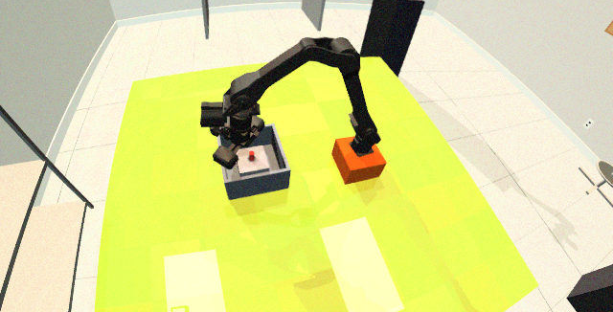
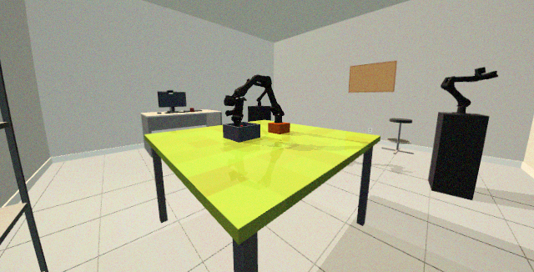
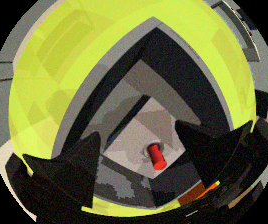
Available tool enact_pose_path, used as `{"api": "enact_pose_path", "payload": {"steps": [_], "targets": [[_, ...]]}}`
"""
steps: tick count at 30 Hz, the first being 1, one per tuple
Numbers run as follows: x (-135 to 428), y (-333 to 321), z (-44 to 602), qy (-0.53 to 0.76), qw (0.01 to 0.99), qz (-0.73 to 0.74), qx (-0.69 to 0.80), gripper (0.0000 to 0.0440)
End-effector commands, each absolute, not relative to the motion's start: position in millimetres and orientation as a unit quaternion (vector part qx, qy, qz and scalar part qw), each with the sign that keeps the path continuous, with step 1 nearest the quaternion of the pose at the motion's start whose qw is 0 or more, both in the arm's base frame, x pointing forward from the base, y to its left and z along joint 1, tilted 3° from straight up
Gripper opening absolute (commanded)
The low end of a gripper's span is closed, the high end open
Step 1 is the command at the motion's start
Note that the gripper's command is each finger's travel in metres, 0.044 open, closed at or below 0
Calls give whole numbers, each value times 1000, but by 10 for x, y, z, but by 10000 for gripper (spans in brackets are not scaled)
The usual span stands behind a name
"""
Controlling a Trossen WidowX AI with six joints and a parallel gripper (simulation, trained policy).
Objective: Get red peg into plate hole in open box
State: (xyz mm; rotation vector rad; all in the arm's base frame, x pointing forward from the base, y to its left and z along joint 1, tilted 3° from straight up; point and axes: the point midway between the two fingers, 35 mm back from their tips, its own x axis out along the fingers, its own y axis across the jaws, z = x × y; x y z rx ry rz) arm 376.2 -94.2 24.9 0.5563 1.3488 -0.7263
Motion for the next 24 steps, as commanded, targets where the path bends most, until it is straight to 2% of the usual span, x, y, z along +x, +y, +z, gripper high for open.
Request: {"api": "enact_pose_path", "payload": {"steps": [1, 12, 24], "targets": [[3956, -964, 325, 601, 692, -305, 259, 440], [4446, -885, 593, 579, 719, -256, 288, 440], [4457, -882, 598, 578, 720, -255, 288, 440]]}}
